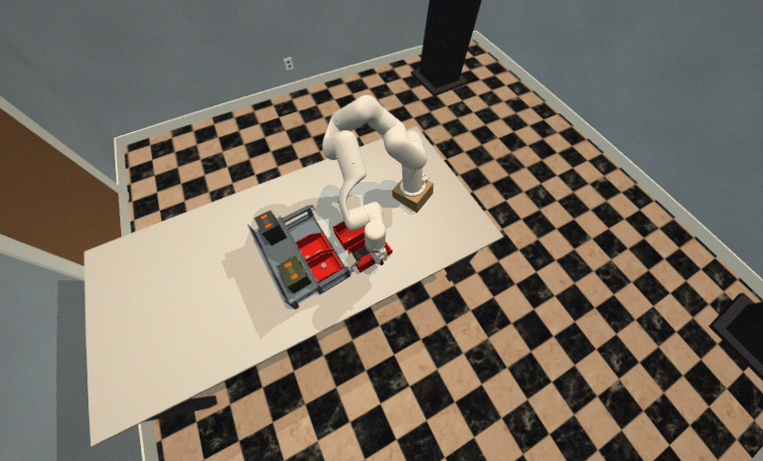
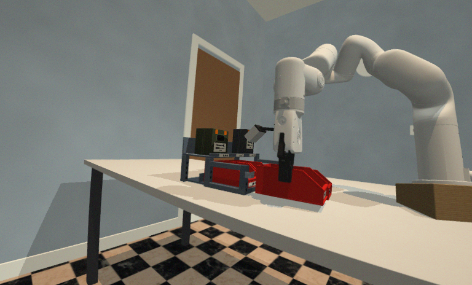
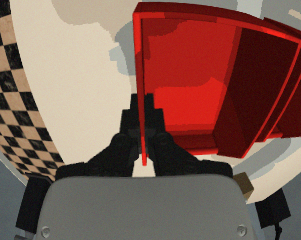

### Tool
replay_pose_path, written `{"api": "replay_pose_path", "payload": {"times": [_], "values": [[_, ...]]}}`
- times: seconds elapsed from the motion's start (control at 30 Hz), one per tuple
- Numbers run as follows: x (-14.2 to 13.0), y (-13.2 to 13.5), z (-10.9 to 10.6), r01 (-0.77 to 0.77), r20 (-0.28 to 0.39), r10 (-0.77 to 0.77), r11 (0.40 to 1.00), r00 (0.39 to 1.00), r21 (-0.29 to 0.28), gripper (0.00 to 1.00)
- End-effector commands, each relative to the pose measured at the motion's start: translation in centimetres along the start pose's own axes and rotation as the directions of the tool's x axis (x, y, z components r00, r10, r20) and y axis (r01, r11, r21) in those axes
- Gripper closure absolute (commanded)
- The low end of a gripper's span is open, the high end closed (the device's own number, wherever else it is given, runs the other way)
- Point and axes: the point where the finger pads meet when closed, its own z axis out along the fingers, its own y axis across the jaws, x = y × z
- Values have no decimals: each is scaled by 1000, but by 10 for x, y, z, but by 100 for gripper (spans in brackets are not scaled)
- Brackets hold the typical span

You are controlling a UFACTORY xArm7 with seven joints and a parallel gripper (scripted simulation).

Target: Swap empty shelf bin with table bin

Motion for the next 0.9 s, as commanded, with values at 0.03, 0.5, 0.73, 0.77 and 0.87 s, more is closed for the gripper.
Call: {"api": "replay_pose_path", "payload": {"times": [0.03, 0.5, 0.73, 0.77, 0.87], "values": [[1, -2, 6, 0, -4, 0, 1000, 1000, 2, 100], [1, -2, 7, 0, -4, 0, 1000, 1000, 2, 100], [1, -2, 8, 0, -4, 0, 1000, 1000, 2, 100], [1, -2, 8, 0, -4, 0, 1000, 1000, 2, 100], [1, -1, 9, 0, -4, 0, 1000, 1000, 2, 100]]}}
